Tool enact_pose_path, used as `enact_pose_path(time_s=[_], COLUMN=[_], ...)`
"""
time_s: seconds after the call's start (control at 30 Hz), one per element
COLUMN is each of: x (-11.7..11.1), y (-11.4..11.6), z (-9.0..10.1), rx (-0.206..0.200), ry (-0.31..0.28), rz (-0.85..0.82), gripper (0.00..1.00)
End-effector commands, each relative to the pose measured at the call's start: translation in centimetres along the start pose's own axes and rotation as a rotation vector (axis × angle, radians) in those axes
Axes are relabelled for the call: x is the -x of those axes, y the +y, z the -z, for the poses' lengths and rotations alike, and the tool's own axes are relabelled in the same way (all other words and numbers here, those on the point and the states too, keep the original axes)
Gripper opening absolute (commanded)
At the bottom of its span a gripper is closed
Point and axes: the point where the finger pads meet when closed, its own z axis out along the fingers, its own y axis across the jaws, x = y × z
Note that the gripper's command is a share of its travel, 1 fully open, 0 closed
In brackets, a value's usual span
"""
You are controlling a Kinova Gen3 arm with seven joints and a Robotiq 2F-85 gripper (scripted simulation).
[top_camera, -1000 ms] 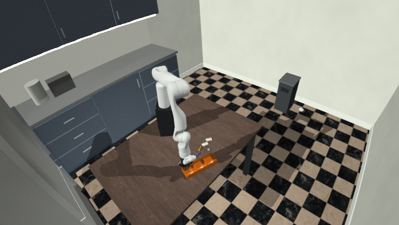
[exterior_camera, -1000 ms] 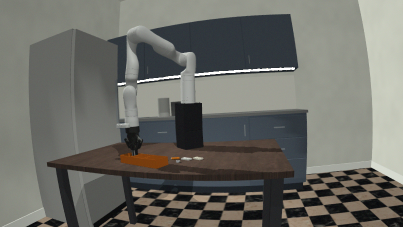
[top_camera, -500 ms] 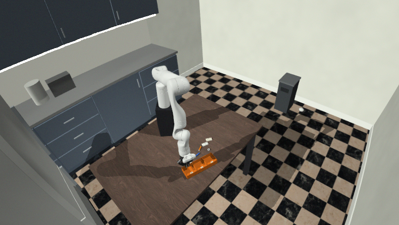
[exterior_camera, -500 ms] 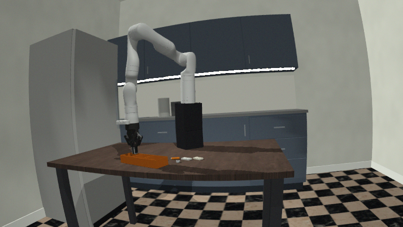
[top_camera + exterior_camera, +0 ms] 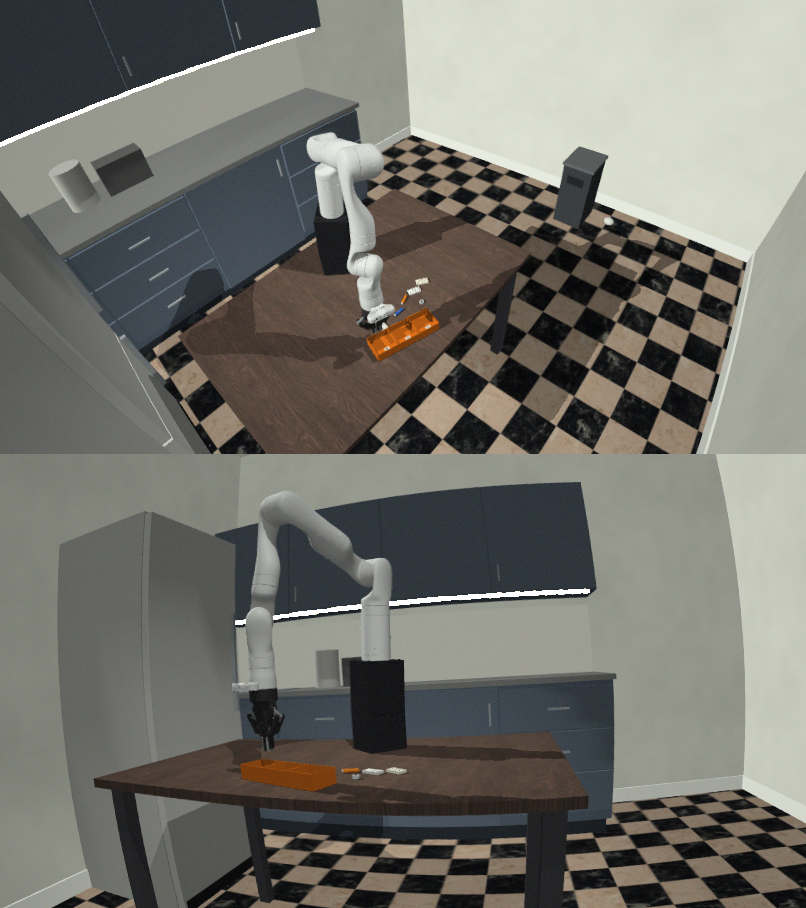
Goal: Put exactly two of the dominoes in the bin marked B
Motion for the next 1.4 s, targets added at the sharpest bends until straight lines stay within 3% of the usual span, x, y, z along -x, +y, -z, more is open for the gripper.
enact_pose_path(time_s=[0.0,0.17,0.67,0.97,1.37], x=[-0.3,-0.3,-0.1,-0.1,-0.1], y=[-0.1,-0.6,-8.1,-8.5,-8.5], z=[0.4,0.4,0.4,0.3,-2.3], rx=[0.000,0.000,0.000,0.000,0.000], ry=[0.007,0.007,0.007,0.007,0.007], rz=[0.002,0.002,0.002,0.002,0.002], gripper=[0.09,0.09,0.09,0.09,0.09])
